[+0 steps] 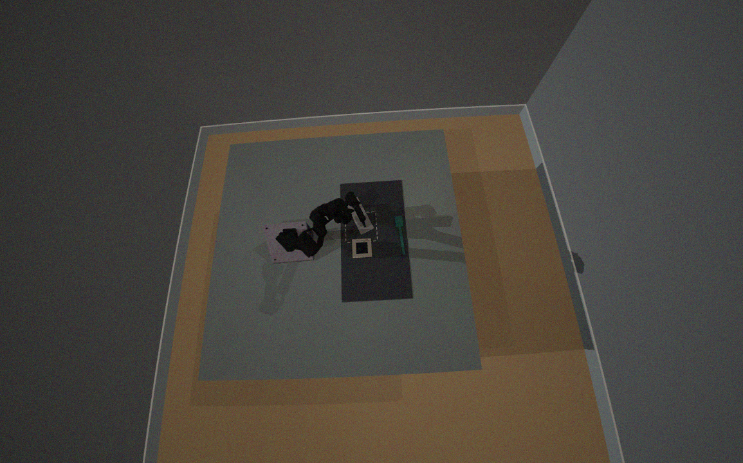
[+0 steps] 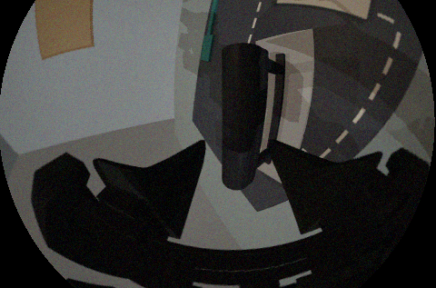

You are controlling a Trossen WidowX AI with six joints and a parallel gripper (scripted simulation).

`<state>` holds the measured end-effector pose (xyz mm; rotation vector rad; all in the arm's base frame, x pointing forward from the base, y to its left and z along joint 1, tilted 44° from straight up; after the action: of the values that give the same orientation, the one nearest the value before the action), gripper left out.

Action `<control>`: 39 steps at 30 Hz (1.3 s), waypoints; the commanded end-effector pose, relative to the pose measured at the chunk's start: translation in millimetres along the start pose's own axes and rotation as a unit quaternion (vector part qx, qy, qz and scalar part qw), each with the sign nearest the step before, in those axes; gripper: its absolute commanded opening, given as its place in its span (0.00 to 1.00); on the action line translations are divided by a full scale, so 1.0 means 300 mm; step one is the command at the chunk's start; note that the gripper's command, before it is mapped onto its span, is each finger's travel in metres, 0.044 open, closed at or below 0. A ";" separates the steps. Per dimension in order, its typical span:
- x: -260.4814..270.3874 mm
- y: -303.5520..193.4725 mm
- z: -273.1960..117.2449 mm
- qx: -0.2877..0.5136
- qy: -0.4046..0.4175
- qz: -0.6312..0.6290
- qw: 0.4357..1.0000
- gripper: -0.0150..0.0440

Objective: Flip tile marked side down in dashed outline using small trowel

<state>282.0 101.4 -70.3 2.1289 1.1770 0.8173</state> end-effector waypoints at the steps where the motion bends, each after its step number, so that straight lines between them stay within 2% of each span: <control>1: -0.002 -0.003 0.029 0.001 -0.001 0.001 1.000 0.76; 18: -0.010 -0.008 0.111 -0.002 -0.005 0.008 1.000 0.76; 24: -0.010 -0.008 0.111 -0.002 -0.005 0.008 1.000 0.50; 39: -0.010 -0.008 0.111 -0.002 -0.005 0.008 1.000 0.33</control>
<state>303.8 93.3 -93.9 2.1359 1.1501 0.8118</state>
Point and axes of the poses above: the point midway between the two fingers, 35 mm back from their tips, its own z axis out along the fingers, its own x axis across the jaws, y = z × x, the point moved 3 cm from there along -z, back along the fingers, and after that the axes turned 14 degrees about -z, right-handed, at the moved point
